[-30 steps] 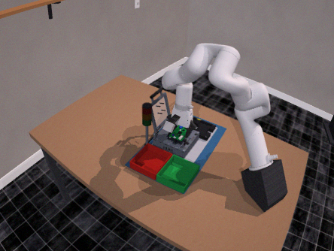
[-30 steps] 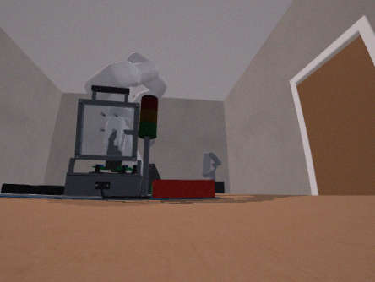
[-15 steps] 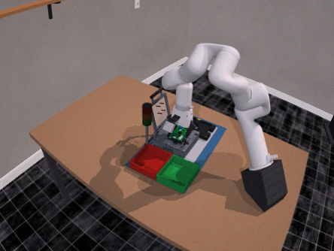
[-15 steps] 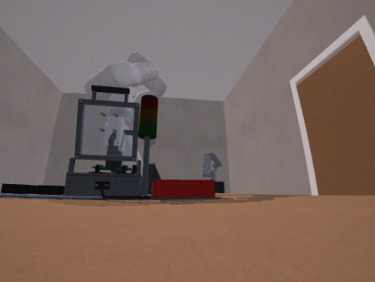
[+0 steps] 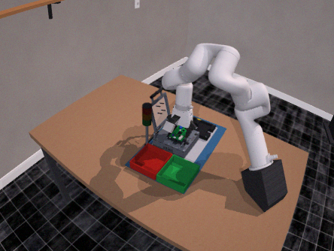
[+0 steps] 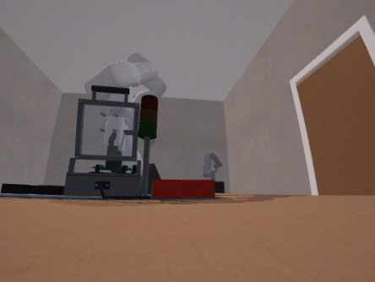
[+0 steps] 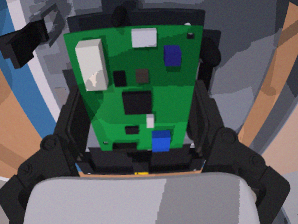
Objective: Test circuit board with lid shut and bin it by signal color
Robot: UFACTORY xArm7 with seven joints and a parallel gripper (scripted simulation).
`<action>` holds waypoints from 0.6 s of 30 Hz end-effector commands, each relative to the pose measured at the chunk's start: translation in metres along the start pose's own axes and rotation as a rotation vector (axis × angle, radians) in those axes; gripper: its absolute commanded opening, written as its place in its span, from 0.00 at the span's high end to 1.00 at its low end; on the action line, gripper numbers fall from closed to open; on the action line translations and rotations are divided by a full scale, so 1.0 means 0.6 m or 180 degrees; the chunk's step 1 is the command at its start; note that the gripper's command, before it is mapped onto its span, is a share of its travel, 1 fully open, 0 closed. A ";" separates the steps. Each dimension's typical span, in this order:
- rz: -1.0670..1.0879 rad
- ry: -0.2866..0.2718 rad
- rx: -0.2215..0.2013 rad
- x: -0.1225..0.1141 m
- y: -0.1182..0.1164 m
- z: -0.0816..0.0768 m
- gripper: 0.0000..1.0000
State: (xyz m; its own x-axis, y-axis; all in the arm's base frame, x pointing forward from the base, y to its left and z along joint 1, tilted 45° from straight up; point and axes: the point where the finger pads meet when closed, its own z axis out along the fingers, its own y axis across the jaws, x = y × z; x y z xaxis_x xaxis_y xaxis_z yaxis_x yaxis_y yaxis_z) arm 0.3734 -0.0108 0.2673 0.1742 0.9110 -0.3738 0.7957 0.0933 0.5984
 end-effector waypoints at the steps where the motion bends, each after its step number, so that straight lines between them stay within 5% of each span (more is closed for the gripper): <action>1: -0.0001 0.0001 -0.0007 0.000 0.001 -0.001 0.21; 18: -0.0001 0.0001 -0.0007 0.000 0.001 0.002 0.21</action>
State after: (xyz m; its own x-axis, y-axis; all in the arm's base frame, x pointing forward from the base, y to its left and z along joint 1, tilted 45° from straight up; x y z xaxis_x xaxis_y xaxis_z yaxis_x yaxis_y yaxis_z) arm 0.3743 -0.0114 0.2663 0.1742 0.9110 -0.3738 0.7957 0.0934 0.5984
